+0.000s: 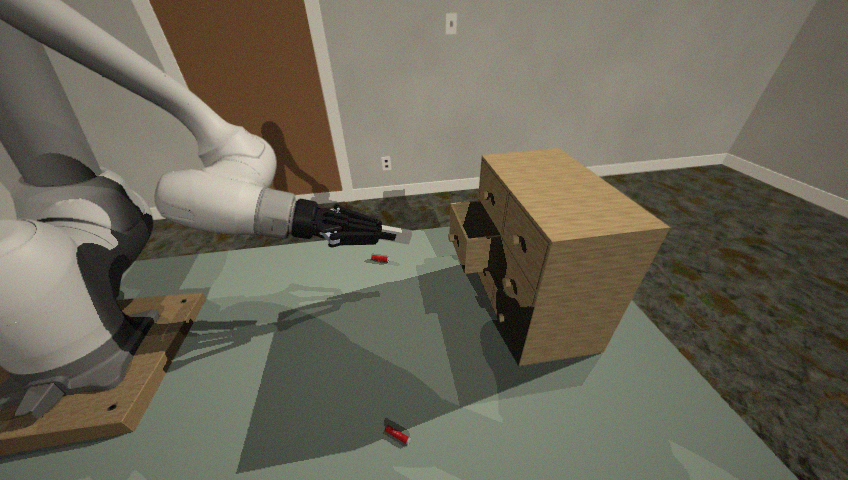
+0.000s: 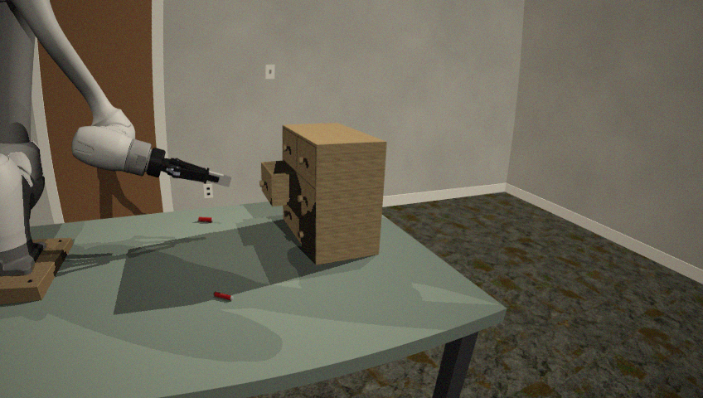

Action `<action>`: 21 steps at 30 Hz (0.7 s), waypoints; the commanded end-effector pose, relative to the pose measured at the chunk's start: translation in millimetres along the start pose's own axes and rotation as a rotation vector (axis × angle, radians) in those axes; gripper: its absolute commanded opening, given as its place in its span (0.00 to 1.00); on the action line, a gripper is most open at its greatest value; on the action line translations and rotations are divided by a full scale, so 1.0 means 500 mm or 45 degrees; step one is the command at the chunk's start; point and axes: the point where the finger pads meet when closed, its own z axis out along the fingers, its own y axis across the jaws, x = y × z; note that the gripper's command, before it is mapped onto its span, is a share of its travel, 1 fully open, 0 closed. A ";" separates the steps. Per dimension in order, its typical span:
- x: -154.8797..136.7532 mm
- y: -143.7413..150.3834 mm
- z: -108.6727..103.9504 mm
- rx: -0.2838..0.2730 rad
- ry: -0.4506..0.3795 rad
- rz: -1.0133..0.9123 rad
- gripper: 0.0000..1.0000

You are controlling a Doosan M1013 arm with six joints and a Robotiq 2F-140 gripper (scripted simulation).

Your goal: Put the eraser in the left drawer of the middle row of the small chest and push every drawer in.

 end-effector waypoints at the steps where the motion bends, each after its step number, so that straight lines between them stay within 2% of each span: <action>1: 0.001 0.000 0.019 0.000 0.000 0.000 0.00; 11: 0.004 0.000 0.082 0.000 0.000 0.000 0.00; 21: 0.005 0.000 0.097 0.000 0.000 0.000 0.00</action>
